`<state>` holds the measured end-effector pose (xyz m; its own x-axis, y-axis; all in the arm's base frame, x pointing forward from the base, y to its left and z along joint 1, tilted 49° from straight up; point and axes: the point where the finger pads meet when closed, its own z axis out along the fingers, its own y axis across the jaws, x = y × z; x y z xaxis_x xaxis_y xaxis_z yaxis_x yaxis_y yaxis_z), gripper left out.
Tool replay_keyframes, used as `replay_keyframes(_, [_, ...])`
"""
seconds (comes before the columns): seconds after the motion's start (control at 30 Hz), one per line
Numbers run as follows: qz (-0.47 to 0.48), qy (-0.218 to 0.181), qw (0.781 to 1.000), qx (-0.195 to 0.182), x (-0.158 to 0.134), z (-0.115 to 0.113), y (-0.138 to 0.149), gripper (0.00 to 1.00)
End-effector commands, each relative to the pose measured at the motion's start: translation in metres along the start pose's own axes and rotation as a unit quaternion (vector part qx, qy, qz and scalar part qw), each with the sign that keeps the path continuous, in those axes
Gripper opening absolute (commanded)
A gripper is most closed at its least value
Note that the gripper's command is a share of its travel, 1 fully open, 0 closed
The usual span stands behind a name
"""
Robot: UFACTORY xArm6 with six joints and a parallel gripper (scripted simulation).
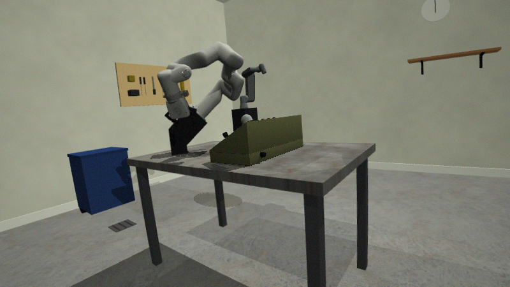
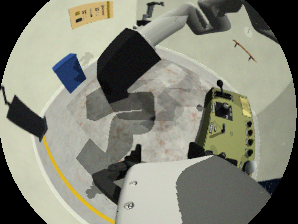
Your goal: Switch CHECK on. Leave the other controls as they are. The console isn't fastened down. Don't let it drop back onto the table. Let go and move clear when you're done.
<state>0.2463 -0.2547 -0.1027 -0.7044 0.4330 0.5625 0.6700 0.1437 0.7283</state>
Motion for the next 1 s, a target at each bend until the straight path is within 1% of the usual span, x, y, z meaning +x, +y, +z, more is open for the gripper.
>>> replay_keyframes(0.0, [-0.001, -0.002, 1.0, 0.001, 0.0, -0.002, 0.0, 1.0])
replay_keyframes(0.57, [-0.001, -0.002, 1.0, 0.001, 0.0, -0.002, 0.0, 1.0])
replay_keyframes(0.7, [0.0, -0.004, 1.0, 0.01, 0.0, -0.003, -0.002, 1.0])
replay_keyframes(0.77, [0.0, -0.006, 1.0, 0.025, 0.001, -0.006, -0.006, 1.0])
replay_keyframes(0.83, [0.001, -0.011, 0.999, 0.05, 0.003, -0.012, -0.012, 1.0])
replay_keyframes(0.9, [0.0, -0.019, 0.996, 0.085, 0.005, -0.02, -0.02, 1.0])
replay_keyframes(0.97, [-0.002, -0.03, 0.991, 0.131, 0.008, -0.032, -0.03, 1.0])
